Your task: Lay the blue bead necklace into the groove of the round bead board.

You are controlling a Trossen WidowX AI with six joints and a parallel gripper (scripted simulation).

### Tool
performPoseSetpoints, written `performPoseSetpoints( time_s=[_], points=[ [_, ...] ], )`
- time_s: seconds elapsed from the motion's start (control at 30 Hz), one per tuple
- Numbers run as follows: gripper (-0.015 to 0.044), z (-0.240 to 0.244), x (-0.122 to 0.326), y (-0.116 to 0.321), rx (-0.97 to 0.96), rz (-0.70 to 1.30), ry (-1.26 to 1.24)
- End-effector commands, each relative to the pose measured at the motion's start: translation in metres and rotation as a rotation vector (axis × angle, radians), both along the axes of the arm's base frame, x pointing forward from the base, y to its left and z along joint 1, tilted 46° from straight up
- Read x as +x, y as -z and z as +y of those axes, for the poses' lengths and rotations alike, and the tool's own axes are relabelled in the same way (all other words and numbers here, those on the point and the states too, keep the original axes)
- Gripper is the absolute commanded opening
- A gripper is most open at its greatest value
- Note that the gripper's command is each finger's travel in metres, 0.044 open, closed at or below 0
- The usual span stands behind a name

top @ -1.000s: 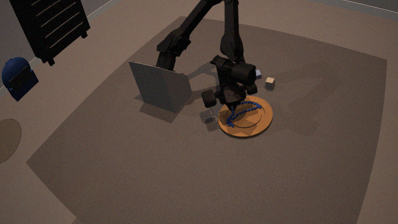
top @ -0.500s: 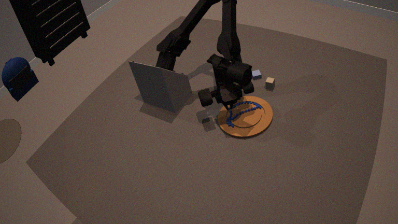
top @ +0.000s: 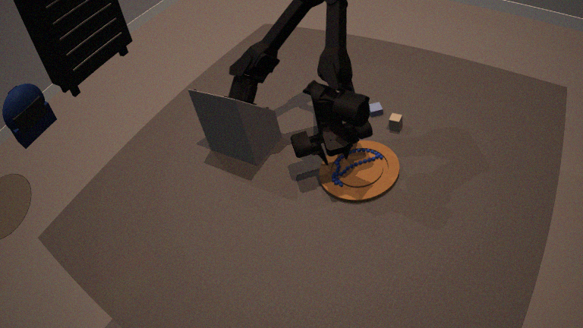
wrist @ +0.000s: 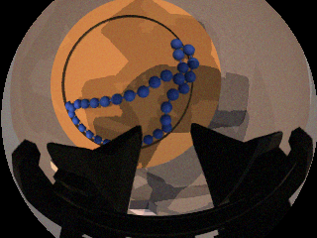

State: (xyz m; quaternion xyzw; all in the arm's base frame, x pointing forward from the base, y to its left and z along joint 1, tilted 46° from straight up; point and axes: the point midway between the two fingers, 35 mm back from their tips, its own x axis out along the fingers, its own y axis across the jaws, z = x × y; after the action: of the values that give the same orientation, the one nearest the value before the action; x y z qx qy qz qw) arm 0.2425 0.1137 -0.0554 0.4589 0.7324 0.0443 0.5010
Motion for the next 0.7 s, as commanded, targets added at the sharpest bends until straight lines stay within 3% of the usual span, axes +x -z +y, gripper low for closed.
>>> performPoseSetpoints(
  time_s=[0.0,0.17,0.67],
  points=[
    [0.0315,-0.0003,0.0001,-0.0003,0.000,-0.001,-0.001],
    [0.0440,-0.0011,-0.0009,-0.0013,0.000,0.005,0.000],
    [0.0440,-0.0035,-0.0006,-0.0035,0.001,0.004,0.001]
  ],
)
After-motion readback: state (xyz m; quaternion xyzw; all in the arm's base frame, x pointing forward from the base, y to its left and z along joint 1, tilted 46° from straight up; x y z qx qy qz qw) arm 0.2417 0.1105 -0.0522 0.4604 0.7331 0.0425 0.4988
